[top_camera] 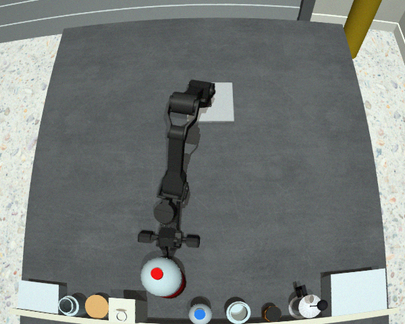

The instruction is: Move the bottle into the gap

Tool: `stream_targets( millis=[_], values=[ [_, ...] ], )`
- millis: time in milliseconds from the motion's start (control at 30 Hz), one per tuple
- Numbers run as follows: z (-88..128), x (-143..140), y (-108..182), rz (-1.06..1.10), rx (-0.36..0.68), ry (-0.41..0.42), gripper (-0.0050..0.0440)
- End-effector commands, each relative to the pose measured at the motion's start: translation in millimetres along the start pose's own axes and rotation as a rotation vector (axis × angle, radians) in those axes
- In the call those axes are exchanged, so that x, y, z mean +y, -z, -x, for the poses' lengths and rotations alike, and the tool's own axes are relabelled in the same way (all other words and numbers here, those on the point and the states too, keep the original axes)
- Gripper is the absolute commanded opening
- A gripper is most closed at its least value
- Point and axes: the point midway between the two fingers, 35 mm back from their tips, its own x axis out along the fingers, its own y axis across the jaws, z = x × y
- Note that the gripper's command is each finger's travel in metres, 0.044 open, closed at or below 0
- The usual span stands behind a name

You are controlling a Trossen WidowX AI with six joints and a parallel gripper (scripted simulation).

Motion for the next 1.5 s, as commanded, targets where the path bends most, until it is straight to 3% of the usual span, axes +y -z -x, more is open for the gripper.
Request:
stream_targets(
  millis=[0,1467],
  values=[
    [-3,2,-16,0.001,-0.033,-0.002,-0.0050],
    [-20,3,-25,0.000,-0.034,-0.002,-0.0050]
  ],
)
